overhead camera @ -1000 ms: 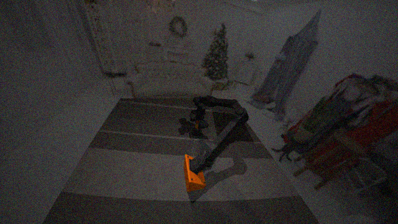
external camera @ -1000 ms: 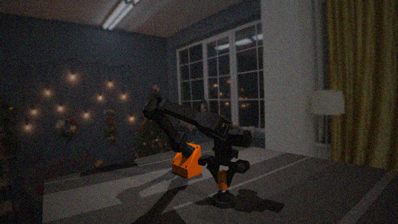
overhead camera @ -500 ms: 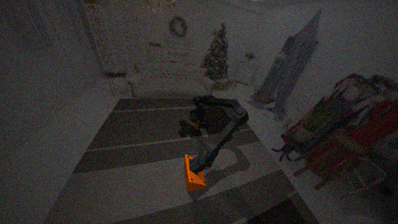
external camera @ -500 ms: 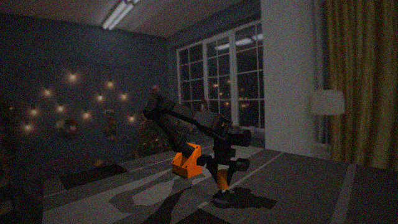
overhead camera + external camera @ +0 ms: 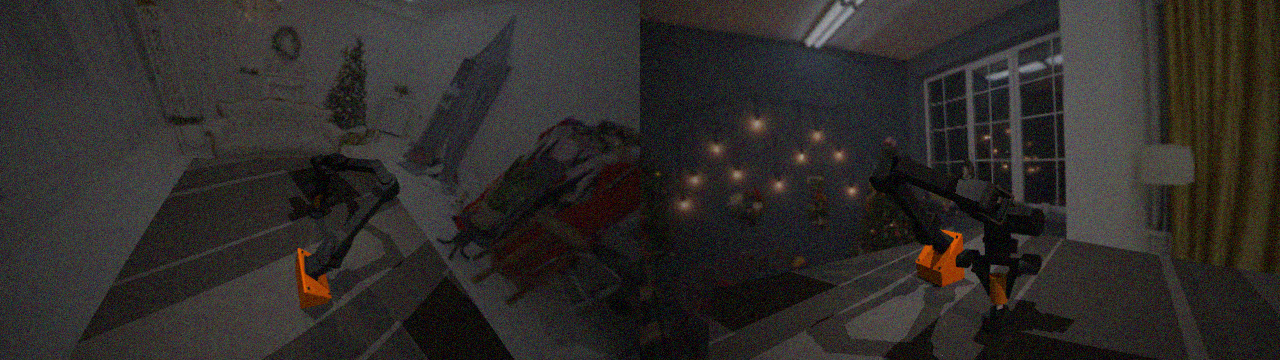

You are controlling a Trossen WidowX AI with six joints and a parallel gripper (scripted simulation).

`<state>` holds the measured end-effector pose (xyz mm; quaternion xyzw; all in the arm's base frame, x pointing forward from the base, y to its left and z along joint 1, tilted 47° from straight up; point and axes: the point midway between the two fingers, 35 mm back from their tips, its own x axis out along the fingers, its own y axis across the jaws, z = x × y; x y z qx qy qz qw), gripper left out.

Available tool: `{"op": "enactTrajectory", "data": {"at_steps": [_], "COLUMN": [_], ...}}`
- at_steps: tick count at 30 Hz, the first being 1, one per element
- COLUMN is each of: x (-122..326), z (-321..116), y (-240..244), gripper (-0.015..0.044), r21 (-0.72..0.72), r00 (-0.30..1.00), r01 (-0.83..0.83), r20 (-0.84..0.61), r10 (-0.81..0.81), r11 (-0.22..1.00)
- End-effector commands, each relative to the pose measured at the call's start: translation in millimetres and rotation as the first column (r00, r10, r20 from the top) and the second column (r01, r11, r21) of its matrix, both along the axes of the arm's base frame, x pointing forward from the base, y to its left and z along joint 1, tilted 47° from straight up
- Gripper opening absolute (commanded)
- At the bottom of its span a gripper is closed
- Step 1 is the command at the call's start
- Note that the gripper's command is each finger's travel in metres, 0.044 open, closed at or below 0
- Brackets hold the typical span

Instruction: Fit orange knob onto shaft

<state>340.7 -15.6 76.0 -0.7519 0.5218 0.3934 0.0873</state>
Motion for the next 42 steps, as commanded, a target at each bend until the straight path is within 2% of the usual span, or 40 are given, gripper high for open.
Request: {"op": "enactTrajectory", "data": {"at_steps": [1, 18, 25, 42], "x": [-0.4, 1.7, 3.8, 0.1], "z": [0.5, 1.7, 2.3, 0.3], "y": [-0.6, 2.0, 3.7, -0.3], "gripper": [0.0, 0.0, 0.0, 0.0], "r21": [-0.003, -0.004, -0.022, -0.022], "r00": [1.0, 1.0, 0.978, 0.978], "r01": [-0.005, -0.011, -0.149, -0.149], "r20": [0.0, -0.006, -0.151, -0.151], "r10": [0.005, 0.011, 0.144, 0.144], "r11": [1.0, 1.0, 0.989, 0.989]}}
